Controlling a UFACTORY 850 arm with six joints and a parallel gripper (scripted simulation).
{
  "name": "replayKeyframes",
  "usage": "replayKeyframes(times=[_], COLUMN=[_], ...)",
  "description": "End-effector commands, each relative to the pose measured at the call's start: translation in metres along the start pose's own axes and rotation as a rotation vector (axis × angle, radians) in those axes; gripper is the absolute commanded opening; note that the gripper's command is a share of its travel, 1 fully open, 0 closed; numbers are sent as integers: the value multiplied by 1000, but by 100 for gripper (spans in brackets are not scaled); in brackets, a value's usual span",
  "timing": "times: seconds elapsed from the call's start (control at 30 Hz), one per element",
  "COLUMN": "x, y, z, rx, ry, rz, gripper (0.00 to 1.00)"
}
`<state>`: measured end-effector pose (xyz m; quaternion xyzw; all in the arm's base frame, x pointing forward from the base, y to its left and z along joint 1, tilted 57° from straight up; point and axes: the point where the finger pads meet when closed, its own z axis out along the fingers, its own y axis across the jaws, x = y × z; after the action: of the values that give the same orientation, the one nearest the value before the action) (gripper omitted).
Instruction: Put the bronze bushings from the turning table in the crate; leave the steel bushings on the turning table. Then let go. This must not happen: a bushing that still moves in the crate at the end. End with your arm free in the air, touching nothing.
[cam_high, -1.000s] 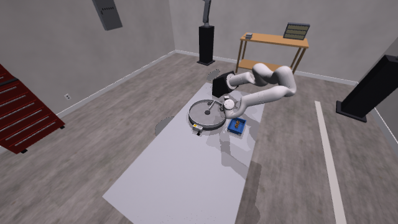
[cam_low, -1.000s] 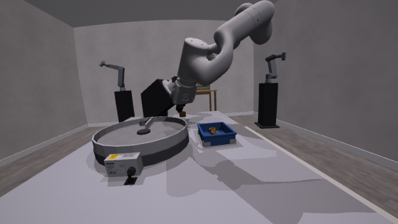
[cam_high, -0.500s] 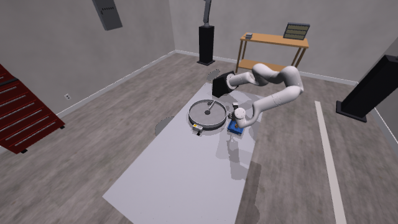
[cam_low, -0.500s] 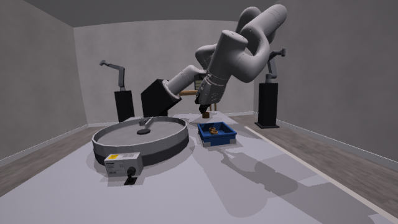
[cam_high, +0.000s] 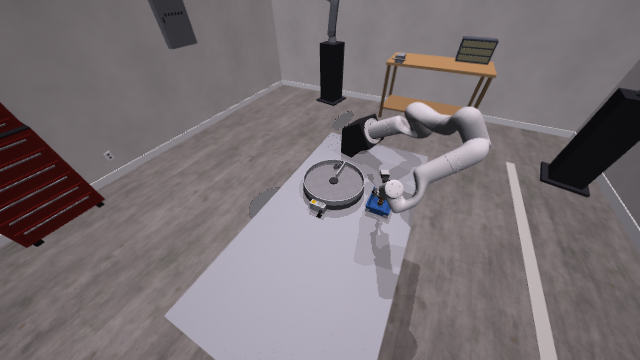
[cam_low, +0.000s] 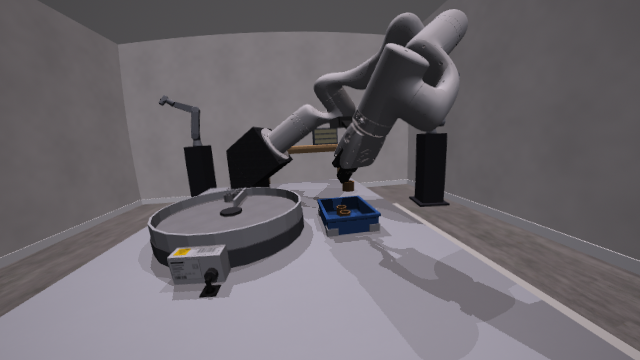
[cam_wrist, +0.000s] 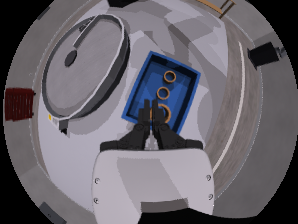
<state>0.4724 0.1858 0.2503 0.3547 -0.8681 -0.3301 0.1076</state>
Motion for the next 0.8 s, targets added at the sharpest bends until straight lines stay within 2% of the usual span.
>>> replayKeyframes(times=[0.0,0.47,0.77], x=[-1,-2,-21], y=[1,1,1], z=[-2,-1,22], rx=[1,1,1], ry=[-1,-1,-1], rz=[0,0,0], gripper=[0,0,0])
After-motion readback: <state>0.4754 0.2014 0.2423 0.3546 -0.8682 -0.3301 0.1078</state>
